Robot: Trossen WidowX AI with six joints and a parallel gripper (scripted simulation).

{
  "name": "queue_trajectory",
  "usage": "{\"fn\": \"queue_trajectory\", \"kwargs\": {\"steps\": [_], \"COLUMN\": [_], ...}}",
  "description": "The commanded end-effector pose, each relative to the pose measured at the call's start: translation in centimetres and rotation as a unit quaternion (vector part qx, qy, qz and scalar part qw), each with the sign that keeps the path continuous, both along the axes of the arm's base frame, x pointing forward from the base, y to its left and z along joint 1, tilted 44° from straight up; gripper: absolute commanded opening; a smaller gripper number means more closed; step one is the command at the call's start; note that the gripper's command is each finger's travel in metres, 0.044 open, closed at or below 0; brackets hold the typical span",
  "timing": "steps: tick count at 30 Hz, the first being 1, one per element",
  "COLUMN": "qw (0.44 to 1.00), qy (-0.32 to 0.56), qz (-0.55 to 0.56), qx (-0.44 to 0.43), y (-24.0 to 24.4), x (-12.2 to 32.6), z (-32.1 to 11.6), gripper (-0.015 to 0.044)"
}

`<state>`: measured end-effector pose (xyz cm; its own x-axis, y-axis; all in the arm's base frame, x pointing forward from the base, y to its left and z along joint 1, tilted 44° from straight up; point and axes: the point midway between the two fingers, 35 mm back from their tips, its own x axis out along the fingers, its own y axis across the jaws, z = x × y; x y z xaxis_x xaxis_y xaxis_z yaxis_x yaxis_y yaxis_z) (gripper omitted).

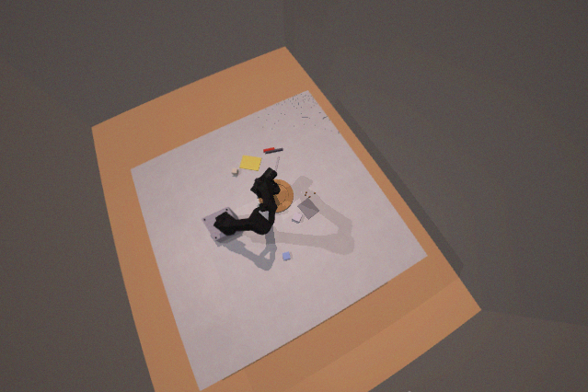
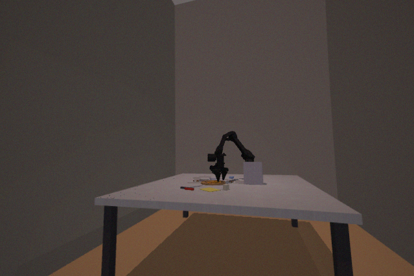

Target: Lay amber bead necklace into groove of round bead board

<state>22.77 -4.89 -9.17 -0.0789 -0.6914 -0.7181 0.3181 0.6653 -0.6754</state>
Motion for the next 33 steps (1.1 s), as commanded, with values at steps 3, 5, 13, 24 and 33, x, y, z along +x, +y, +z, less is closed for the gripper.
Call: {"fn": "queue_trajectory", "kwargs": {"steps": [3,5,13,24,33], "qw": [1.0,1.0,0.995,0.83,0.758], "qy": [-0.001,-0.001,0.069,0.383,0.448], "qz": [-0.002,-0.002,0.072,0.403,0.471], "qx": [0.001,0.001,0.01,0.047,0.053], "y": [0.0,0.0,1.0,6.4,7.8], "x": [0.0,0.0,1.6,8.0,9.1], "z": [0.0,0.0,-0.5,-3.0,-3.6], "gripper": [0.044,0.044,0.0335,0.012,0.012]}}
